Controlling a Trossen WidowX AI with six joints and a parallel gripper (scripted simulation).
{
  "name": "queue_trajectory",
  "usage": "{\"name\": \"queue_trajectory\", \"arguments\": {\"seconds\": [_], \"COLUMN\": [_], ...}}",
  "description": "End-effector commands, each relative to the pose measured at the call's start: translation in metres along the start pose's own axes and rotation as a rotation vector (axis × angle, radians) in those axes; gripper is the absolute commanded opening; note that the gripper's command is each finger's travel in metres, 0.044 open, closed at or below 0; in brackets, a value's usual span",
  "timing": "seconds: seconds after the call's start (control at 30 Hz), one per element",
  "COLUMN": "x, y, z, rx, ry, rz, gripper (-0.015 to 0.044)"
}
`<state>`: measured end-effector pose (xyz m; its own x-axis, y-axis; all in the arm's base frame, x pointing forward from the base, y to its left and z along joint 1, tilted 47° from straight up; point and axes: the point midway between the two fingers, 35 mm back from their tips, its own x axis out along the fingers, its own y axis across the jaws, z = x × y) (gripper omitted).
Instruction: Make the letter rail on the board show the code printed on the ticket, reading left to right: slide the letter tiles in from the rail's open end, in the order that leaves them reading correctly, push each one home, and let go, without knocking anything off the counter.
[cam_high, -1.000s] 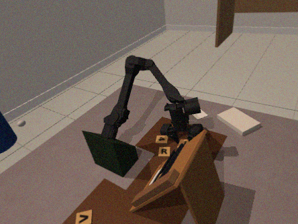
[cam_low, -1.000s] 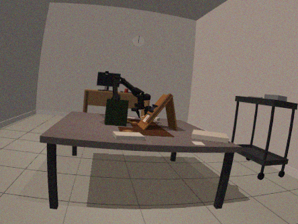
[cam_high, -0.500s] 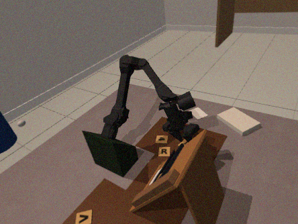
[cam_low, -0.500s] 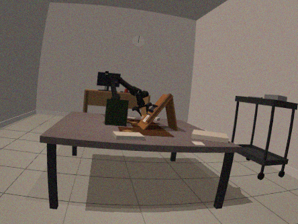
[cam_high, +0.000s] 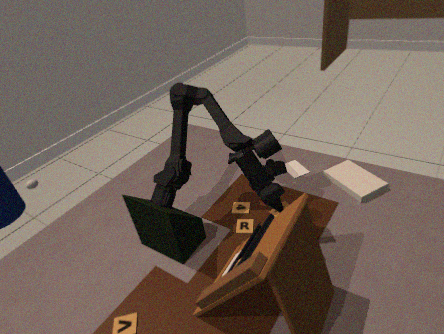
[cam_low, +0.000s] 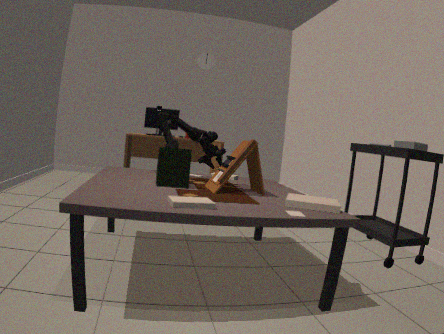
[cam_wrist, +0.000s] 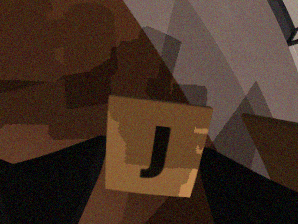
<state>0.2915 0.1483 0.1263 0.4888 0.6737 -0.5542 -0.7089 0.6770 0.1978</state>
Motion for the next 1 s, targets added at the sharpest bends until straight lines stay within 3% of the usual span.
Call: {"name": "queue_trajectory", "arguments": {"seconds": [0.0,0.73,0.97], "x": [-0.006,-0.041,-0.042], "y": [-0.006,-0.032,-0.033], "z": [0.001,0.005,0.005], "rx": [0.129,0.792,0.812], "ry": [-0.043,-0.341,-0.352], "rz": [-0.042,-0.136,-0.136], "gripper": [0.0000,0.0000,0.0000]}}
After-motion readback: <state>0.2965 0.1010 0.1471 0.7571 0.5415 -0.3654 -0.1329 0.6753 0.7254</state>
